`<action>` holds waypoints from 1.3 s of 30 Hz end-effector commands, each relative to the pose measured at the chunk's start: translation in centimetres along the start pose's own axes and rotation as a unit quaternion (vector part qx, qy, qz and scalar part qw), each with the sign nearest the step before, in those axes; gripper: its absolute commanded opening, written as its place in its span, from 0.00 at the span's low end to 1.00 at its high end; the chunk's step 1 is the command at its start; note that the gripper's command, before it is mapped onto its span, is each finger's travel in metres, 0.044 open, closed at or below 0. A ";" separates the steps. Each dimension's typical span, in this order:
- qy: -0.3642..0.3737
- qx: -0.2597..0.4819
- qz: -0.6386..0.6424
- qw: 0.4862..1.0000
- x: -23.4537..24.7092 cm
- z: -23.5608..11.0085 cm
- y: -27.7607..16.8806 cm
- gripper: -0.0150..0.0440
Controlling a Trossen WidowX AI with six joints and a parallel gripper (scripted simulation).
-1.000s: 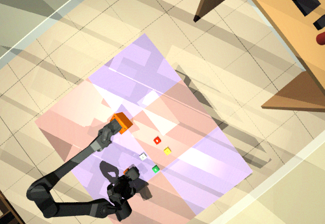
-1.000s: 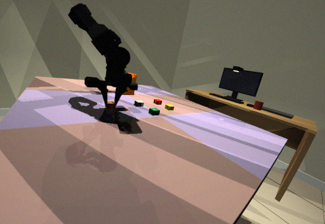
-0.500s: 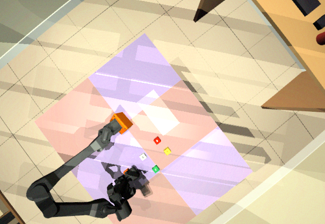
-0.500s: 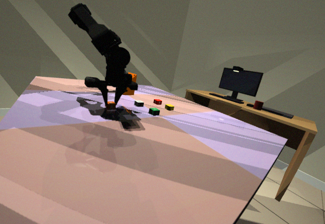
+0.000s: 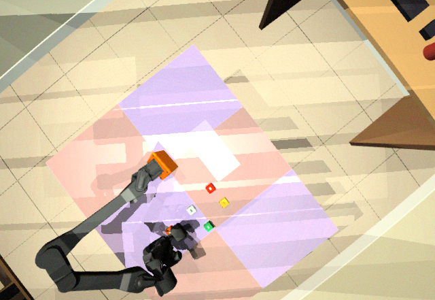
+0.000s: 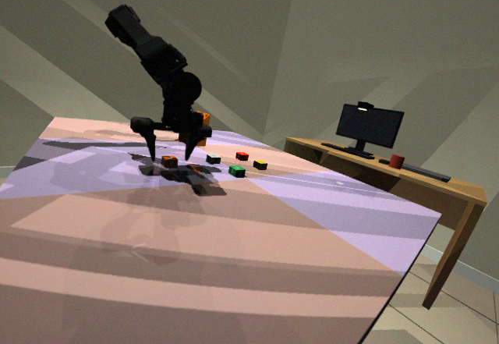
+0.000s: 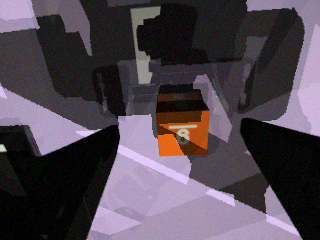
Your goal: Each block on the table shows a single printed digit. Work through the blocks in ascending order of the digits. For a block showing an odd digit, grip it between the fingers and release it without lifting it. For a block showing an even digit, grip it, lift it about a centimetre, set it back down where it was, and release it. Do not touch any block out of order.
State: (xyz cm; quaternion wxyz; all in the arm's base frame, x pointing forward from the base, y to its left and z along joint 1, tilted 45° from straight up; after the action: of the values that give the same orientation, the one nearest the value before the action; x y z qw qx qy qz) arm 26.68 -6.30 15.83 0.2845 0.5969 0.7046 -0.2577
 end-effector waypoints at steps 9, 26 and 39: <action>0.012 -0.012 -0.001 1.000 1.8 -3.9 1.6 0.93; 0.046 -0.008 -0.009 0.999 27.5 -11.1 5.3 0.93; 0.013 -0.006 0.001 1.000 36.3 -12.0 1.1 0.93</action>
State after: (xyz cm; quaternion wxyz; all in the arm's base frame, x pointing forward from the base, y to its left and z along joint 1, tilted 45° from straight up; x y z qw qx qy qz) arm 21.80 27.22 -1.51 0.2796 0.5878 0.7167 -0.2501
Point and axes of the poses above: the point midway between the two fingers, 35 mm back from their tips, its own z axis out along the fingers, its own x axis across the jaws, y = z × x, the point moved 8 cm from there along -z, back along the fingers, and after that the axes turned 6 degrees about -z, right-handed, at the moved point
